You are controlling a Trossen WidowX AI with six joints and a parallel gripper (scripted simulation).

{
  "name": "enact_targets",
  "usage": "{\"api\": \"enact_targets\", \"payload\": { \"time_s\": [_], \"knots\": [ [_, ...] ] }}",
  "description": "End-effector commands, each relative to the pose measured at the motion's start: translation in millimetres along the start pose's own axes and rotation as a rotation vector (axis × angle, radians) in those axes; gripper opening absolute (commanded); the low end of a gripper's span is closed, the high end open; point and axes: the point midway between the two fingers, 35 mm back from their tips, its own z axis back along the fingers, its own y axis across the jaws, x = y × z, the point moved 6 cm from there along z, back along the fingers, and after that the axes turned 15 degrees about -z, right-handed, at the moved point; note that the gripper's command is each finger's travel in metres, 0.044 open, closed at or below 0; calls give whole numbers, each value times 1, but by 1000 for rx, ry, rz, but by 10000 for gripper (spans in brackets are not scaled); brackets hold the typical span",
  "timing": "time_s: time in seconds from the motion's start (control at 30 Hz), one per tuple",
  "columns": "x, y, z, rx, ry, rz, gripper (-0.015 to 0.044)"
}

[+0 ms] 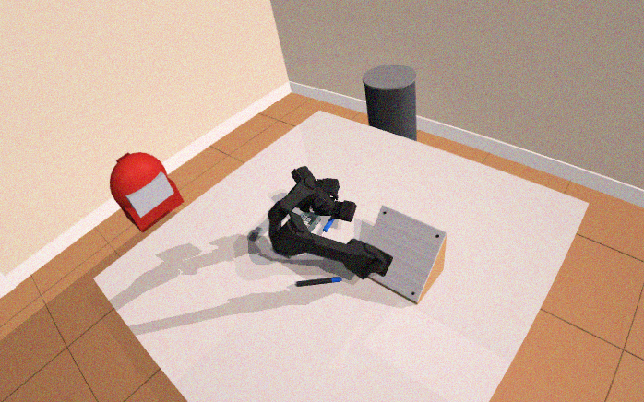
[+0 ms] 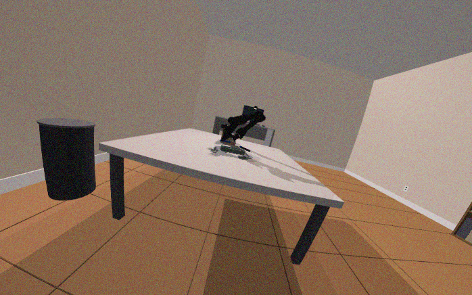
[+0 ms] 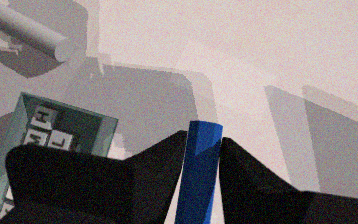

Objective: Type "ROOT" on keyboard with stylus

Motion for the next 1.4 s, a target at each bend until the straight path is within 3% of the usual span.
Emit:
{"api": "enact_targets", "payload": {
  "time_s": [0.0,0.47,1.37],
  "knots": [
    [3,4,1,-77,-47,-160,0],
    [2,5,-1,-117,-73,-241,0],
    [-18,-1,-40,-117,-71,-241,0]
  ]
}}
